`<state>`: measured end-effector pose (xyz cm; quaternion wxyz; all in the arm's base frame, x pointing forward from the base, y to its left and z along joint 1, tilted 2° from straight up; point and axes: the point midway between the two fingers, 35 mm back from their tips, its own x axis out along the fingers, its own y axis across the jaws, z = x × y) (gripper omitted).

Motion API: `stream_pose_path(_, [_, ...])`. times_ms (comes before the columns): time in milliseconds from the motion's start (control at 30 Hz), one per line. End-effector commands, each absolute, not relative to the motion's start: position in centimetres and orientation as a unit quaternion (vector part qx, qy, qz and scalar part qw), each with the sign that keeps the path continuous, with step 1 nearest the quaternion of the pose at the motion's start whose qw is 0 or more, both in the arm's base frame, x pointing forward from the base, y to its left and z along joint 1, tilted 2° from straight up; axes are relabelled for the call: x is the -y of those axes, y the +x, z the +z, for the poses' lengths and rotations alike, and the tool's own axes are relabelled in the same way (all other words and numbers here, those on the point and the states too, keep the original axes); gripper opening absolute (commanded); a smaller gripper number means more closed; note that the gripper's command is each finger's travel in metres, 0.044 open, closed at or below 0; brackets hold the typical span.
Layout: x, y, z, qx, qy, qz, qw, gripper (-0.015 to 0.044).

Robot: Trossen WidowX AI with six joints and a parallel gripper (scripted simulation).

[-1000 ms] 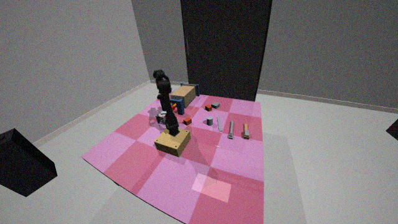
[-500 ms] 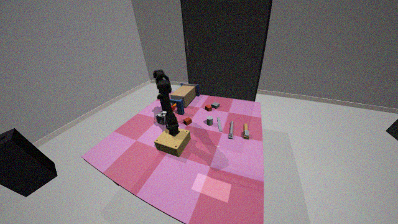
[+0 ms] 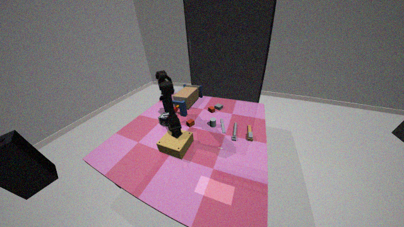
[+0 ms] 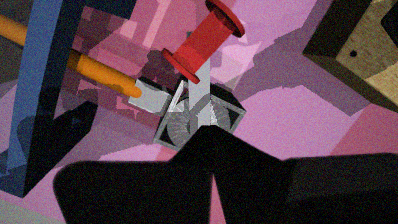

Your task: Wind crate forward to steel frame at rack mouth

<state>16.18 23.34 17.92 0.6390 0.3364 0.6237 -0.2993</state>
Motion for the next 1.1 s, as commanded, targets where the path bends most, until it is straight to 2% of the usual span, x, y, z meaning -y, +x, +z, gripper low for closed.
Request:
stream_pose_path(0, [-23.4, 16.2, 17.9, -0.625, 0.335, -0.299, 0.638, 0.0000])
stream_pose_path(100, [-23.2, 16.4, 17.8, -0.643, 0.292, -0.256, 0.661, 0.0079])
stream_pose_path(333, [-22.3, 17.2, 17.4, -0.691, 0.065, -0.038, 0.719, 0.0263])
stream_pose_path(567, [-21.3, 18.0, 17.1, -0.667, -0.168, 0.185, 0.702, 0.0440])
stream_pose_path(700, [-20.8, 18.4, 16.8, -0.623, -0.290, 0.301, 0.661, 0.0440])
stream_pose_path(1067, [-19.9, 19.0, 16.5, -0.506, -0.474, 0.472, 0.545, 0.0440])
